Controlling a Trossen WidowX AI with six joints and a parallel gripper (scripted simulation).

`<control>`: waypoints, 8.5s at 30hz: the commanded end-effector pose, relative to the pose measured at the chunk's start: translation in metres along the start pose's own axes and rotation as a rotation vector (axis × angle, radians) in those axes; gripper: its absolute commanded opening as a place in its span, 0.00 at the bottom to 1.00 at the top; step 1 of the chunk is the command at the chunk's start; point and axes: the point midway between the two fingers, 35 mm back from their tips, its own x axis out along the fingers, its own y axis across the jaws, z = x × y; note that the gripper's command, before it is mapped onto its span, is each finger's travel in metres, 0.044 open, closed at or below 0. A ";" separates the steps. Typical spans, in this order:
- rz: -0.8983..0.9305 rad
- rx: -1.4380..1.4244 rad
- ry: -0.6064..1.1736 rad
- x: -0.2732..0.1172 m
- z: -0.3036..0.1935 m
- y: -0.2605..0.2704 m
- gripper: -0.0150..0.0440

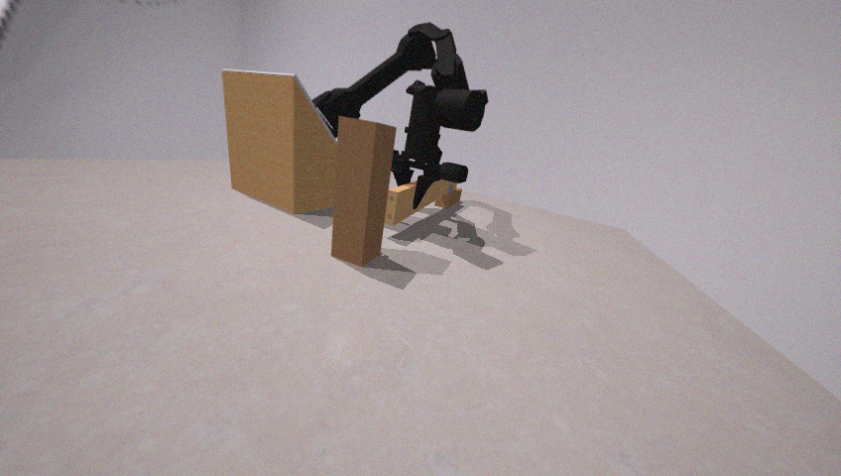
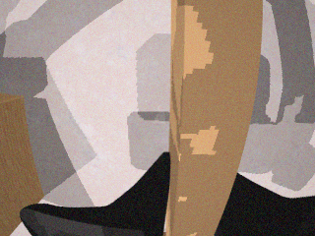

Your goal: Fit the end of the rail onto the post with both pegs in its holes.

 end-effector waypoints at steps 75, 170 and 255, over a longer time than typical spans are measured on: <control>-0.019 -0.001 0.002 -0.015 -0.001 0.001 0.25; -0.019 -0.001 0.002 -0.017 -0.002 -0.002 0.25; -0.019 -0.002 0.003 -0.020 -0.024 -0.004 0.25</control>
